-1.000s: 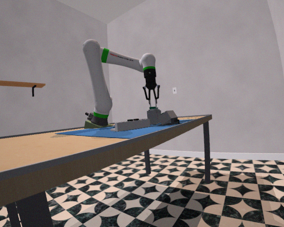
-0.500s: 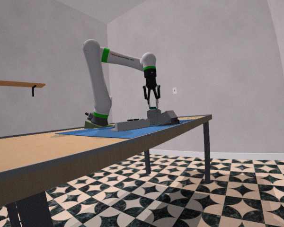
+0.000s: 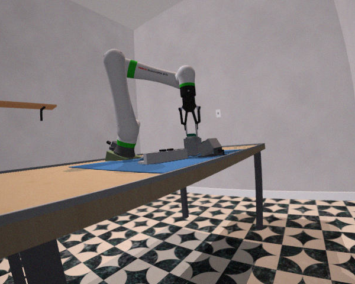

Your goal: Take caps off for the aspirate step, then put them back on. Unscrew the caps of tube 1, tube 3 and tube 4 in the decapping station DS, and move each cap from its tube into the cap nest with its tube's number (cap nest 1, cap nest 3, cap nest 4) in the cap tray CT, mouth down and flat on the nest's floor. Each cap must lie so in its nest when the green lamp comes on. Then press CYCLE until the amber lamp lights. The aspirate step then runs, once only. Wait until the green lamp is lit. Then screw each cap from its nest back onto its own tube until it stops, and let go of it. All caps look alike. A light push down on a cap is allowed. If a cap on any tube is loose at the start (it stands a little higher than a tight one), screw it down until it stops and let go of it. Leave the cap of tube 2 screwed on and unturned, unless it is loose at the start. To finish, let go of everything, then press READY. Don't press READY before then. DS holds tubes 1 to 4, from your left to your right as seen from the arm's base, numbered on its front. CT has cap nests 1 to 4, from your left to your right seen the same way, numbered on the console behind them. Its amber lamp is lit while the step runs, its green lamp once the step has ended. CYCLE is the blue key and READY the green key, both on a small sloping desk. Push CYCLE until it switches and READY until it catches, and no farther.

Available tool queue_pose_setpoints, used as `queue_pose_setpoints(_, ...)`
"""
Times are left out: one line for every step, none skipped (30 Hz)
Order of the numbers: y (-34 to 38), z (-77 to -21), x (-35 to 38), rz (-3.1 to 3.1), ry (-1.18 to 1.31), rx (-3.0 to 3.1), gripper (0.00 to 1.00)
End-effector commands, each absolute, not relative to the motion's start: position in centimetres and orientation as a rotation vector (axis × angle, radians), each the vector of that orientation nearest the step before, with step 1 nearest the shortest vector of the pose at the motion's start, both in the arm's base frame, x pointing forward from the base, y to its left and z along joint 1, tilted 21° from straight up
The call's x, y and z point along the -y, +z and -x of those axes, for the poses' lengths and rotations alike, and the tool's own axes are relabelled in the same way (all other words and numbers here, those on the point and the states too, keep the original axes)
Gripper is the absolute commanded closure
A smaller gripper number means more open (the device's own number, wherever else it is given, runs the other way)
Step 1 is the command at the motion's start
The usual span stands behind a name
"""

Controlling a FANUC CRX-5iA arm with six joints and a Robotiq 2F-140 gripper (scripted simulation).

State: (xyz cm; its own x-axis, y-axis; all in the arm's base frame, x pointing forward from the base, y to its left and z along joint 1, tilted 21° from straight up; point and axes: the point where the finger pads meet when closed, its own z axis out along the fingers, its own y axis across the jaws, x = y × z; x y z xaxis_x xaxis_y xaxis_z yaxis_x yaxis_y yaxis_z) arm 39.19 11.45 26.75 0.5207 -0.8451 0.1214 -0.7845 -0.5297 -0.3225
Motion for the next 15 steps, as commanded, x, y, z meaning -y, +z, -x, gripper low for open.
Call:
queue_pose_setpoints(26.77, -39.19, -11.46, 2.294, -0.354, -1.707, 0.65)
queue_pose_setpoints(26.77, -39.19, -11.46, 2.285, -0.352, -1.717, 0.65)
queue_pose_setpoints(26.77, -39.19, -11.46, 2.215, -0.336, -1.795, 0.65)
queue_pose_setpoints(26.77, -39.19, -11.46, 2.206, -0.335, -1.805, 0.65)
queue_pose_setpoints(26.77, -39.19, -11.46, 2.134, -0.319, -1.879, 0.65)
queue_pose_setpoints(26.77, -39.19, -11.46, 2.123, -0.318, -1.891, 0.65)
queue_pose_setpoints(26.77, -39.19, -11.46, 2.050, -0.301, -1.960, 0.65)
queue_pose_setpoints(26.77, -39.19, -11.46, 2.037, -0.300, -1.972, 0.65)
queue_pose_setpoints(26.77, -39.19, -11.46, 1.964, -0.283, -2.037, 0.65)
queue_pose_setpoints(26.77, -39.19, -11.46, 1.964, -0.283, -2.037, 0.65)
queue_pose_setpoints(26.77, -39.19, -11.46, 1.964, -0.283, -2.037, 0.65)
queue_pose_setpoints(26.77, -39.19, -11.46, 1.857, -0.263, -2.125, 0.65)
queue_pose_setpoints(26.77, -39.19, -11.46, 1.857, -0.263, -2.125, 0.65)
queue_pose_setpoints(26.77, -39.19, -11.46, 1.764, -0.244, -2.196, 0.65)
queue_pose_setpoints(26.77, -39.19, -11.46, 1.709, -0.233, -2.235, 0.65)
